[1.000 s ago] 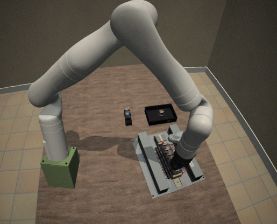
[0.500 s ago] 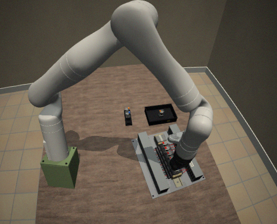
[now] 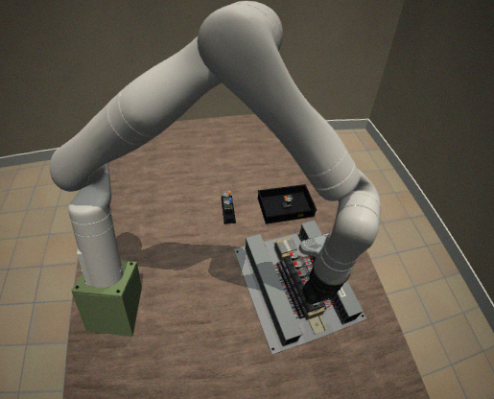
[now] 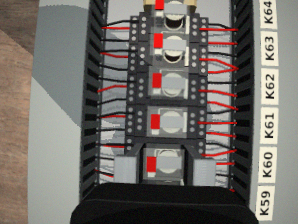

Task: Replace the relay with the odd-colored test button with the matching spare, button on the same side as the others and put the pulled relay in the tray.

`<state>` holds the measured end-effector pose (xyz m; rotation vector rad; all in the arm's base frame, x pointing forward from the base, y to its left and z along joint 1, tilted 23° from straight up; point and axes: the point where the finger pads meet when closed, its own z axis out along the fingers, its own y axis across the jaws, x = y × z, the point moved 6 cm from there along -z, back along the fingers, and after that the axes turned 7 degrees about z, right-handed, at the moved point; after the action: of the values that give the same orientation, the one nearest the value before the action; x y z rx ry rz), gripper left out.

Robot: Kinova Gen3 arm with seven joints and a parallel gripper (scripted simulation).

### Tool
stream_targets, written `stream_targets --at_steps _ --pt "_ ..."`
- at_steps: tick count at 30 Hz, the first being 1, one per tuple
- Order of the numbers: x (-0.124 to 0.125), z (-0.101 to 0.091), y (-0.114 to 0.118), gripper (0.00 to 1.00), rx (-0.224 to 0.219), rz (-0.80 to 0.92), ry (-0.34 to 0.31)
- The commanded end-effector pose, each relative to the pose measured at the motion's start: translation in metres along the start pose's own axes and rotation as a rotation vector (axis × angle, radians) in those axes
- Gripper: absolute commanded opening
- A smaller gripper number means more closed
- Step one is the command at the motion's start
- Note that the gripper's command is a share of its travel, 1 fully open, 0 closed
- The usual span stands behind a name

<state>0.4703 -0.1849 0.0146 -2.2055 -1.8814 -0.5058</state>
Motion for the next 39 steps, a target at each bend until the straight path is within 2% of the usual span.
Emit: stream_targets --at_steps 1,39 --pt "-0.0016 0.0004 0.0032 0.00 -0.008 0.006 -0.001" --pt "-0.0011 -0.0009 0.0023 0.00 -0.005 0.001 -0.002"
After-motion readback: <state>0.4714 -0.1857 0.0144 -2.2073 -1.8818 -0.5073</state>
